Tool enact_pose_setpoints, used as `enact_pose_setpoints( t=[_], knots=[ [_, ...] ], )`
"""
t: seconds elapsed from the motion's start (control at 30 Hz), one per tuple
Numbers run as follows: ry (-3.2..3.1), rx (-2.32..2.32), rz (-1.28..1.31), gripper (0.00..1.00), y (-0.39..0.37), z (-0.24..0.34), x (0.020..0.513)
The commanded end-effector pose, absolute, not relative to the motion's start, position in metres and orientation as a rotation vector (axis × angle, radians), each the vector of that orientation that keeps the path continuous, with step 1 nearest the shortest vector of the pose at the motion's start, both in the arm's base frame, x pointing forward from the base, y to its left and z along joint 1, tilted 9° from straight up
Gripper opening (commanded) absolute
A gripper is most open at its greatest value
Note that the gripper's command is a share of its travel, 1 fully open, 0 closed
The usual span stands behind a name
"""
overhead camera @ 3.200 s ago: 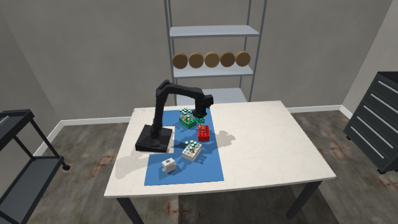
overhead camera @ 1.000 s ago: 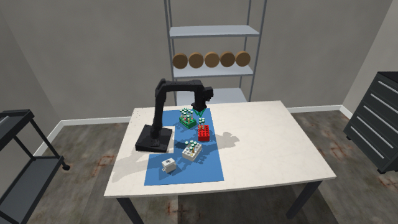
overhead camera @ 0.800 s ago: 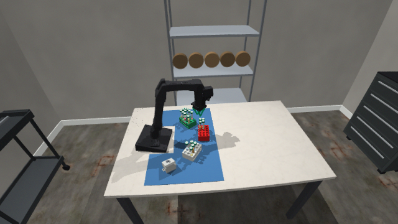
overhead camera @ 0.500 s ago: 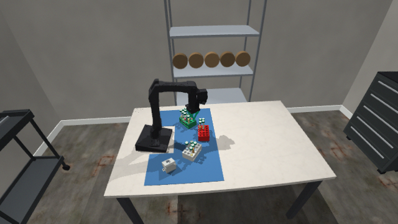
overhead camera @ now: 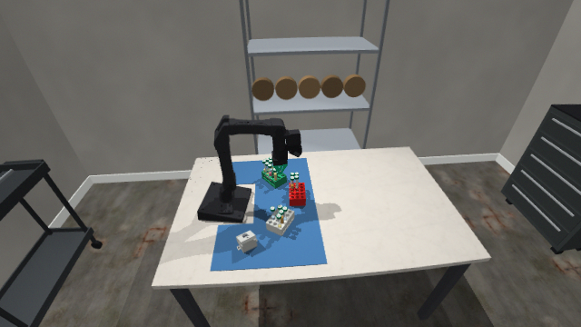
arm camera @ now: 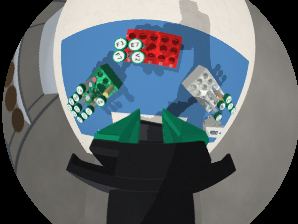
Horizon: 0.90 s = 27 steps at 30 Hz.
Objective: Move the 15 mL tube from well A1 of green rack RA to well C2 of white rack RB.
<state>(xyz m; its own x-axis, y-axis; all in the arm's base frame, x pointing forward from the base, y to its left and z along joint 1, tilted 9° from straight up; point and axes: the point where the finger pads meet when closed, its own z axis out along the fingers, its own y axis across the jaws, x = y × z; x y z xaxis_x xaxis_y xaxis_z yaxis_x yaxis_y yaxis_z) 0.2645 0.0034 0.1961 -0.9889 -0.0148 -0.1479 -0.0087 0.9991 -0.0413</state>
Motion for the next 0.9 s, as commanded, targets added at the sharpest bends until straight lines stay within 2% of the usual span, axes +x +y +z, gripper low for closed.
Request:
enact_pose_setpoints(
  t=[0.0,0.13,0.87],
  knots=[
    [2.966,0.181,-0.042,0.3,0.003,0.2,0.267],
    [2.952,0.328,-0.029,0.3,0.003,0.2,0.267],
    [2.954,0.328,-0.024,0.3,0.1,0.192,0.229]
  ],
)
